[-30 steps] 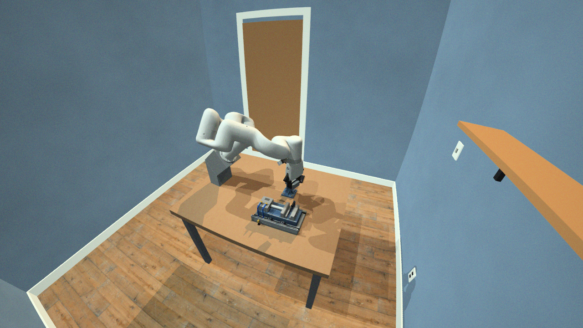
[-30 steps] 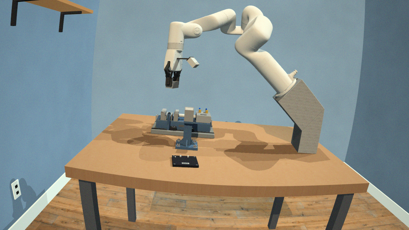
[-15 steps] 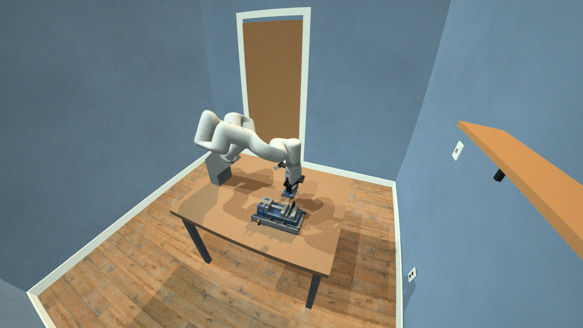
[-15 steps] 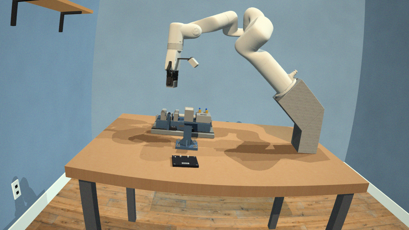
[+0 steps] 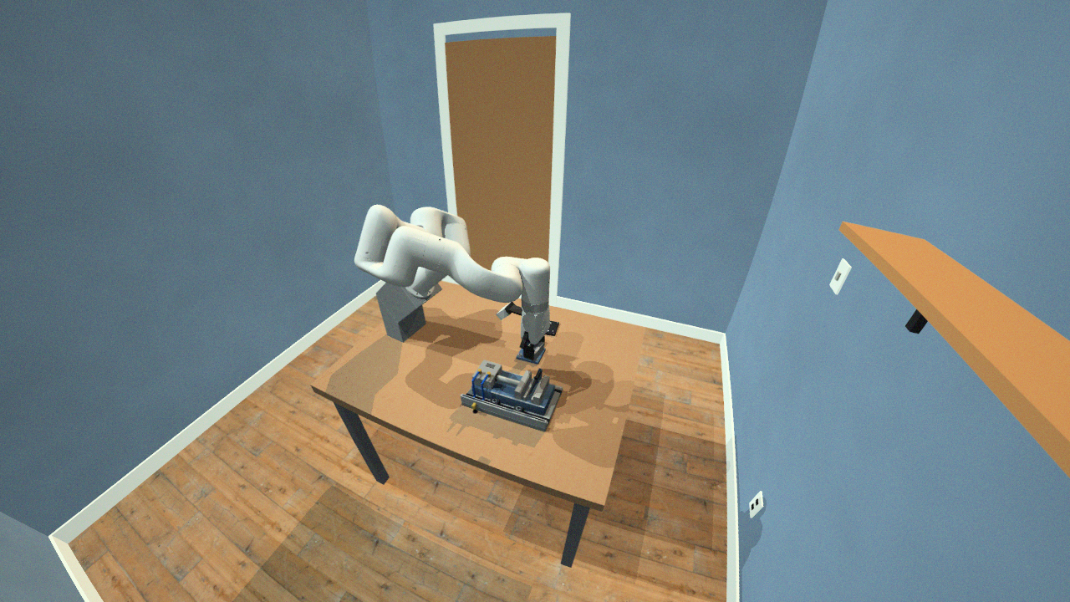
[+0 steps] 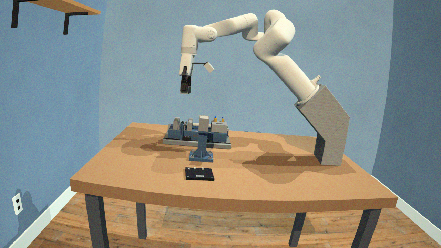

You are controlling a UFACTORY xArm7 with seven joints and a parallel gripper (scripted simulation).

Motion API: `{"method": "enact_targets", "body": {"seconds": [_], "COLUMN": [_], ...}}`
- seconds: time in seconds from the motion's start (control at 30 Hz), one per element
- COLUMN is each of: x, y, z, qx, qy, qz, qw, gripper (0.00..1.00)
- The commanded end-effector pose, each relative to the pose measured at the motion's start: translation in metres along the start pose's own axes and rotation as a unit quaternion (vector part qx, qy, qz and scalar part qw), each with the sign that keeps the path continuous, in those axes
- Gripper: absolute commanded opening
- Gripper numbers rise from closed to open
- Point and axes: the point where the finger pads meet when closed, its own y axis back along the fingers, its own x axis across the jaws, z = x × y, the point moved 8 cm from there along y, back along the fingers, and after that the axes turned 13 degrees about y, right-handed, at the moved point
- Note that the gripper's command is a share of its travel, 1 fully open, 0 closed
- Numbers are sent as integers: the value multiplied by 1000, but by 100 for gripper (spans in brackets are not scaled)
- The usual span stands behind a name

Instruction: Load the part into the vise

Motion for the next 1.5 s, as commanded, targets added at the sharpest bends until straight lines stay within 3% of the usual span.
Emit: {"method": "enact_targets", "body": {"seconds": [0.0, 0.63, 1.47], "x": [-7, -23, -28], "y": [1, 1, 1], "z": [0, -2, -3], "qx": [-1, -1, -1], "qy": [18, 57, 67], "qz": [-1, -4, -4], "qw": [1000, 998, 998], "gripper": [0, 0, 0]}}
